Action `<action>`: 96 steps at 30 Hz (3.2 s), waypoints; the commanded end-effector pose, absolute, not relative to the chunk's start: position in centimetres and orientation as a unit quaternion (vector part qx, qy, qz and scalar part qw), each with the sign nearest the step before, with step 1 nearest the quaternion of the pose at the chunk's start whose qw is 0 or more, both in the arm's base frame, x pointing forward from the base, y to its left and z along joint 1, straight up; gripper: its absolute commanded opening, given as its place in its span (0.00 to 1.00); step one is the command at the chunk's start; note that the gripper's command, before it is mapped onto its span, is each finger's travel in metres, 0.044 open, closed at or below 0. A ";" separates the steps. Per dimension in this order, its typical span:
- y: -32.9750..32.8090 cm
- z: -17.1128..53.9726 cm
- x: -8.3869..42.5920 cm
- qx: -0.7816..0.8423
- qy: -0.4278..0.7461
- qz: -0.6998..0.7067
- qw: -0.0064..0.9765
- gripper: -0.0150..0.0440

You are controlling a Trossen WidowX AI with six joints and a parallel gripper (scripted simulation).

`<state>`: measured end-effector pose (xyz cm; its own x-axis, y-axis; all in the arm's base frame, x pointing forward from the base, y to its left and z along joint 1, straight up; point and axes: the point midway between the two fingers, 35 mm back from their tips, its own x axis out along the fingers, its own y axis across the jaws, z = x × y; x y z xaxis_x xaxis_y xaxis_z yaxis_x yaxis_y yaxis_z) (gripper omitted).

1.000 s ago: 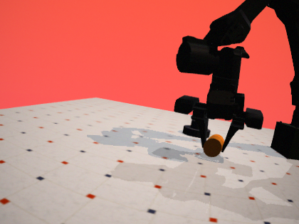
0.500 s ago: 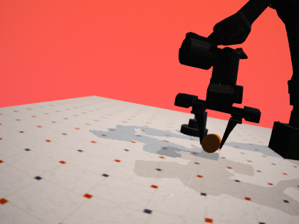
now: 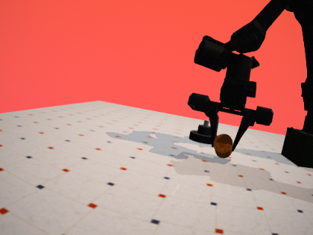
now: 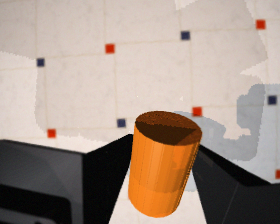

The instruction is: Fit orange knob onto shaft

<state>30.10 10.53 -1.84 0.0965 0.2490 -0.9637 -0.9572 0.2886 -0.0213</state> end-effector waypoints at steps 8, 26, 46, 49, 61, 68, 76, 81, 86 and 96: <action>9.3 -1.5 29.7 -0.328 0.421 0.499 0.683 0.56; 7.3 -1.6 29.1 -0.249 0.312 0.542 0.740 0.56; 5.2 -2.4 28.4 -0.152 0.180 0.575 0.783 0.56; 5.2 -2.3 28.4 -0.156 0.185 0.574 0.782 0.56; 5.1 -2.3 28.2 -0.156 0.188 0.575 0.781 0.69; 5.1 -2.3 28.2 -0.156 0.188 0.575 0.781 0.69; 5.1 -2.3 28.2 -0.156 0.188 0.575 0.781 0.69; 5.1 -2.3 28.2 -0.156 0.188 0.575 0.781 0.69; 5.1 -2.3 28.2 -0.156 0.188 0.575 0.781 0.83; 5.0 -1.4 28.4 -0.156 0.188 0.575 0.781 1.00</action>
